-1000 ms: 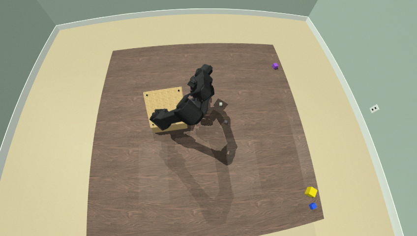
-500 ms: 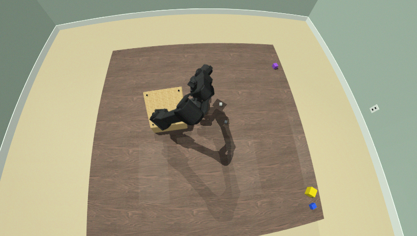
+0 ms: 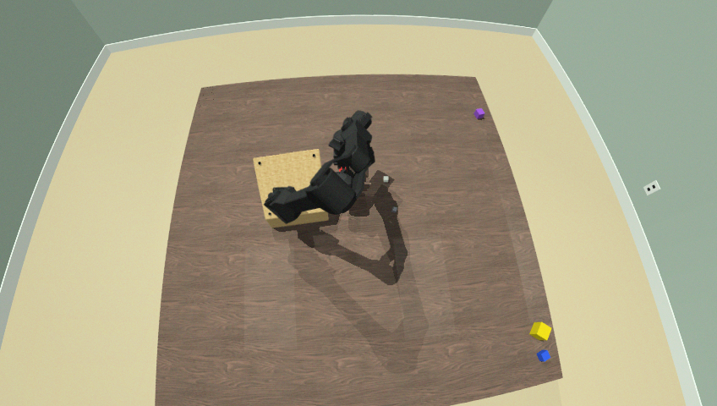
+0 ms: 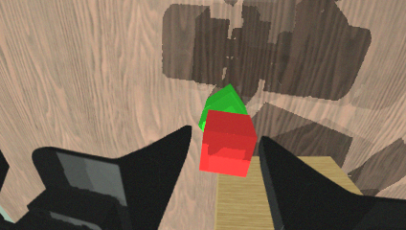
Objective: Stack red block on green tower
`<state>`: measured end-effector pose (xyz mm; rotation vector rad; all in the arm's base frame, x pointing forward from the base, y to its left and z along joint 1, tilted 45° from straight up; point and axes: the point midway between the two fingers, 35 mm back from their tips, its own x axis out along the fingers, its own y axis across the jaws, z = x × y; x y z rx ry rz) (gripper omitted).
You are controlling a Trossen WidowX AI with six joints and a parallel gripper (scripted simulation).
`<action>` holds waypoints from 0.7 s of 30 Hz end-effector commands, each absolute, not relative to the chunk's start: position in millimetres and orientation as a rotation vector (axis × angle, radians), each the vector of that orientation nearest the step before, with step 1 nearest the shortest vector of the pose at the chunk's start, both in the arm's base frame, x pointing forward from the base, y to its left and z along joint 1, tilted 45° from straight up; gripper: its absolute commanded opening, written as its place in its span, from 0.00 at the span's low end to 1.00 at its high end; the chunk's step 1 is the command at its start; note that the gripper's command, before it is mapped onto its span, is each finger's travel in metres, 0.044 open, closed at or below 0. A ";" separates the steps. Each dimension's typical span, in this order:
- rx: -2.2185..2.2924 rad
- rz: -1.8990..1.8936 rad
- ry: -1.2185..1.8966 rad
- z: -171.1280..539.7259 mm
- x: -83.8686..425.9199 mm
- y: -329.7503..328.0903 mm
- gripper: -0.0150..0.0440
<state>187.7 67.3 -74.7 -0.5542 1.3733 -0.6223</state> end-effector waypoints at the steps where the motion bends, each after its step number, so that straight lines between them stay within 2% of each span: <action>1: -0.554 -0.622 1.373 -74.8 187.8 67.2 0.83; 5: -0.554 -0.622 1.373 -74.8 187.8 67.2 1.00; 21: -0.554 -0.622 1.373 -74.8 187.8 67.2 1.00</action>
